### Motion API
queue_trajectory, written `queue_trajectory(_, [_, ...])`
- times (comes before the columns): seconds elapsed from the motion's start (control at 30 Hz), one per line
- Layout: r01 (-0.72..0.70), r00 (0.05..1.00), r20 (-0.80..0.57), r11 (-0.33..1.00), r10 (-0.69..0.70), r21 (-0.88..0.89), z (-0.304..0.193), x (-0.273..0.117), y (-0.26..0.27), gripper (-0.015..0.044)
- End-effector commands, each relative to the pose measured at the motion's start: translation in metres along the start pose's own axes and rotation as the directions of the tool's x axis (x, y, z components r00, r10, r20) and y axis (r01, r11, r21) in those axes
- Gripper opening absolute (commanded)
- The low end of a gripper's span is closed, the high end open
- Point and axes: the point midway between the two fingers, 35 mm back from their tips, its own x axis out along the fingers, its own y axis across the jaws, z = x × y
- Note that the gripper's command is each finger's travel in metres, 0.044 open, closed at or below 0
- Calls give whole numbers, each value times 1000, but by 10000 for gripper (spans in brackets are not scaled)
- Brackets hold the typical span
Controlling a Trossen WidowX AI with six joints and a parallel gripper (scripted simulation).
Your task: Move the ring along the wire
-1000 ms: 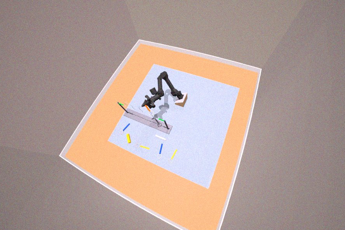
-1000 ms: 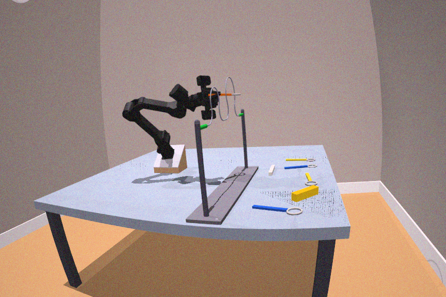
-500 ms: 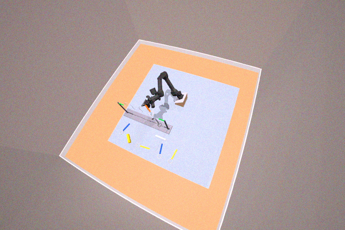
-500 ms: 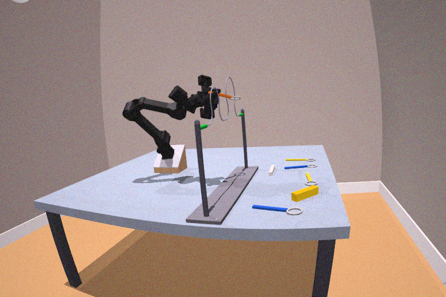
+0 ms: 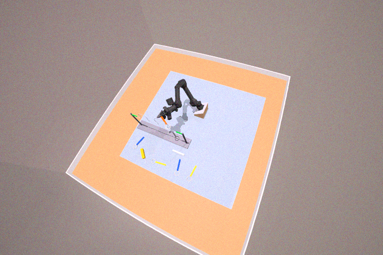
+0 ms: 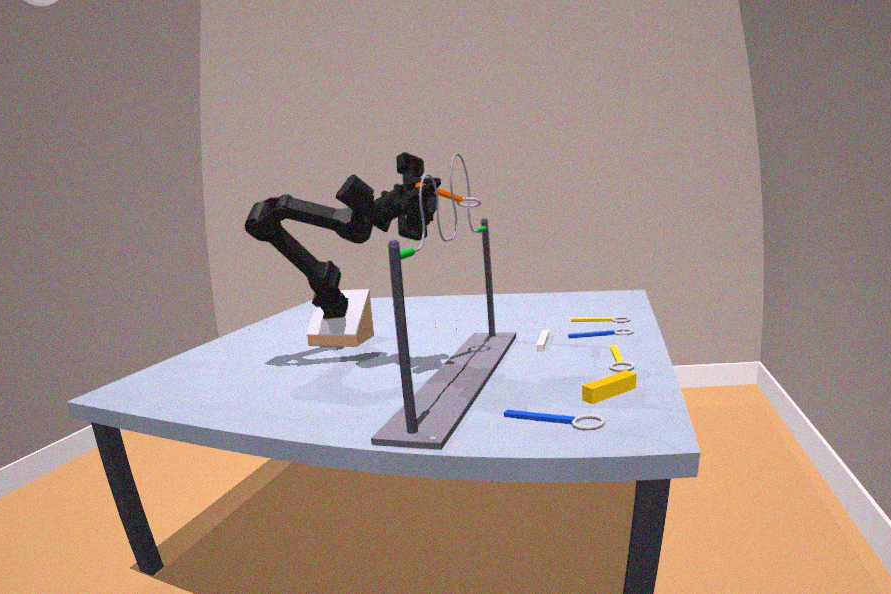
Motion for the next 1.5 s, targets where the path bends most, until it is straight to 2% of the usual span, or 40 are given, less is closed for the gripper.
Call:
queue_trajectory(0.0, [9, 1000, -1, 1000, -9, -6, -1, 0, 2, -150])
queue_trajectory(0.33, [-33, 999, -11, 997, 34, 72, -1, -2, 22, -150])
queue_trajectory(0.77, [-142, 988, -18, 948, 154, 284, 5, -11, 59, -150])
queue_trajectory(1.17, [-253, 957, 8, 818, 291, 517, 23, -25, 97, -150])
queue_trajectory(1.47, [-311, 939, 107, 678, 326, 666, 43, -28, 123, -150])
